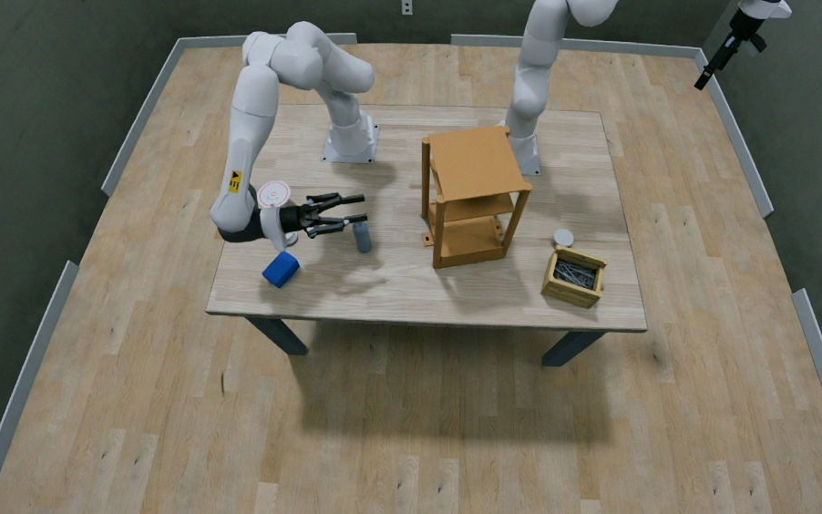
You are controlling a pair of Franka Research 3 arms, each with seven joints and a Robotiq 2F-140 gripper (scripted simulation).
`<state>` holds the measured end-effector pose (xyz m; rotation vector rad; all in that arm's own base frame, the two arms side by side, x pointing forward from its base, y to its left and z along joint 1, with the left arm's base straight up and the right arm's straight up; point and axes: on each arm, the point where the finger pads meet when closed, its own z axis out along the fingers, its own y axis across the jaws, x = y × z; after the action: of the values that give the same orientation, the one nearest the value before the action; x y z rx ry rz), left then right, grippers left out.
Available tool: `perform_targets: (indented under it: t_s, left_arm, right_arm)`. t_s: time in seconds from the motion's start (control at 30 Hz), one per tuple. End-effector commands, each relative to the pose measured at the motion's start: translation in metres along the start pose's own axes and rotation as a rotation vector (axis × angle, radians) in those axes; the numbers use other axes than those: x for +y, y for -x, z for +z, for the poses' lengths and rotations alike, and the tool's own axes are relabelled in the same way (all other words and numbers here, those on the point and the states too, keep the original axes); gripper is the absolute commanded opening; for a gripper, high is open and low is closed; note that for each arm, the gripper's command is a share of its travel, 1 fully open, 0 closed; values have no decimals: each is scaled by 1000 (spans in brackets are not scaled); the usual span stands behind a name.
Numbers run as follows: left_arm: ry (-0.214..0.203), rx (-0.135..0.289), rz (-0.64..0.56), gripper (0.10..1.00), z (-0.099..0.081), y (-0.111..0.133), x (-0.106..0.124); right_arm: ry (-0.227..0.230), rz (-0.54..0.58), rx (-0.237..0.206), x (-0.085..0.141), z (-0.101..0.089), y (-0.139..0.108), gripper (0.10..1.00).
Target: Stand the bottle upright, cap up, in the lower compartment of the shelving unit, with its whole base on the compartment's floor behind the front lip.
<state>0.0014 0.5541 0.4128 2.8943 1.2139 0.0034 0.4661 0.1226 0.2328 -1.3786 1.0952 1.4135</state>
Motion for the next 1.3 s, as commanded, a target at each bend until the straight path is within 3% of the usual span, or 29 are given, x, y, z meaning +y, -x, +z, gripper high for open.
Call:
perform_targets:
  t_s: [0.0, 0.77, 1.27]
  left_arm:
    - [0, 0, 0, 1000, 0, 0, 0]
    - [0, 0, 0, 1000, 0, 0, 0]
    - [0, 0, 0, 1000, 0, 0, 0]
  right_arm:
    - [1, -24, 6, -1, 1, -13, 461]
    - [1, -24, 6, -2, 0, -73, 461]
    - [1, -24, 6, -3, 0, -100, 461]
